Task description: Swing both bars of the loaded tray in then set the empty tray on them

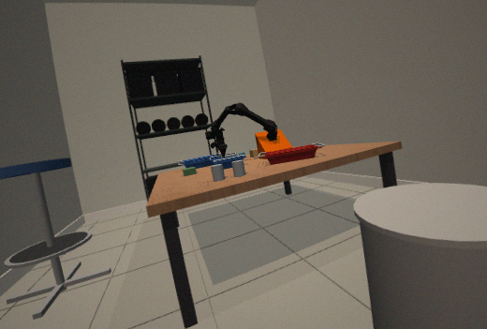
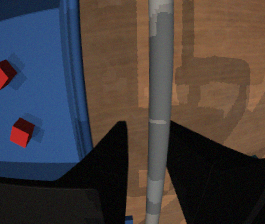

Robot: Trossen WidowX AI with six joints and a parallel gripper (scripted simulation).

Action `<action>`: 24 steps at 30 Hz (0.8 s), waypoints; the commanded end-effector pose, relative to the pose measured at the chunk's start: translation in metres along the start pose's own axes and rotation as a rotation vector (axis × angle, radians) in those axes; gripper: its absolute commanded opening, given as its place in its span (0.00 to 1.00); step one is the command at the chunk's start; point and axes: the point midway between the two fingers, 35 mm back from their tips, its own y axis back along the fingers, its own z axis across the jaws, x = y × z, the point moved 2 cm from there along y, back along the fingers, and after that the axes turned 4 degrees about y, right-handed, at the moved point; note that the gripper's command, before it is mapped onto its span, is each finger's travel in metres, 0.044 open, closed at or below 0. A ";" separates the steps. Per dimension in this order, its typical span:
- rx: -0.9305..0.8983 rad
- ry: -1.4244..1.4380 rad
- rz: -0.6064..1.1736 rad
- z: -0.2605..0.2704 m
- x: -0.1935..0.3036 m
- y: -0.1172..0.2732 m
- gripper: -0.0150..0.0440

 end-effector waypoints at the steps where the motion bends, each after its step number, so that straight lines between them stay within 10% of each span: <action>1: -0.004 0.010 -0.009 0.013 -0.003 0.012 0.40; 24: -0.006 0.009 -0.009 0.061 -0.006 0.027 0.40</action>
